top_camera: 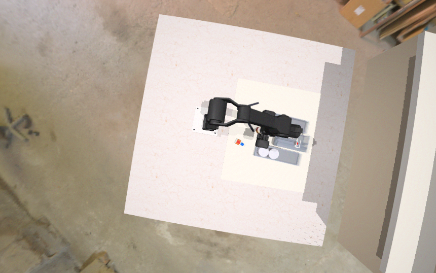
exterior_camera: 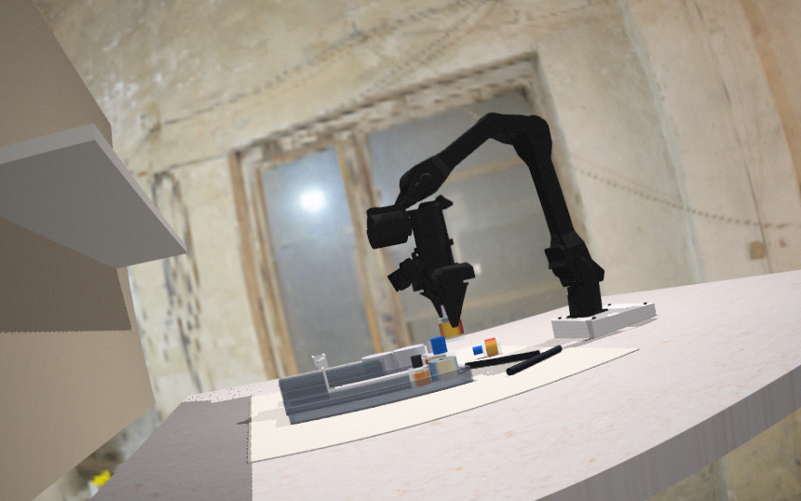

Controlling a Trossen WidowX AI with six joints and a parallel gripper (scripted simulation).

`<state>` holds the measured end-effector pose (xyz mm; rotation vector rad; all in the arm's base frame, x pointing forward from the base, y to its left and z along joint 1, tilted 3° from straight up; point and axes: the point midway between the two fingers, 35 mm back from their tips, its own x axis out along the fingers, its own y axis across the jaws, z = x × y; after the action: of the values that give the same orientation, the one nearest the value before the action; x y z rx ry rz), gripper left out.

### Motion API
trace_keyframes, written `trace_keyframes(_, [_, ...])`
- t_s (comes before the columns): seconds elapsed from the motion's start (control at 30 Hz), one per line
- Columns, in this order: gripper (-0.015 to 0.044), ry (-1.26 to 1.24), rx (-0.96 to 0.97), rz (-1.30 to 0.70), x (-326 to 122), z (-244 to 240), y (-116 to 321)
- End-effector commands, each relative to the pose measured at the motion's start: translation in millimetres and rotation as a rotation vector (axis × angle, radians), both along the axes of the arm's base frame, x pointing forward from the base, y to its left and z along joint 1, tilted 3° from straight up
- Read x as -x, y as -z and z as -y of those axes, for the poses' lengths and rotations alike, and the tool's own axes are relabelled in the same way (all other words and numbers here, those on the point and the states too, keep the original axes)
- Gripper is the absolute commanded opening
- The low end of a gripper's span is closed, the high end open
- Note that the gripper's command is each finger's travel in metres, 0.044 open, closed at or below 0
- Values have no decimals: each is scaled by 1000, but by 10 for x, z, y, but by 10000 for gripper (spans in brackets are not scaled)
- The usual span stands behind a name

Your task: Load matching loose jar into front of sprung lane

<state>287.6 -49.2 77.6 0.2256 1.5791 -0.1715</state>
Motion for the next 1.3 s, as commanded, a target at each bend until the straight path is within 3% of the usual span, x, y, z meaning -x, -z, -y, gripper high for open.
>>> trace_keyframes(0.0, [0, 11, -4, 2, -31, -132, 43])
trace_keyframes(0.37, [0, 12, -4, 2, -22, -151, 285])
trace_keyframes(1.27, [0, 12, -4, 2, -106, -130, 292])
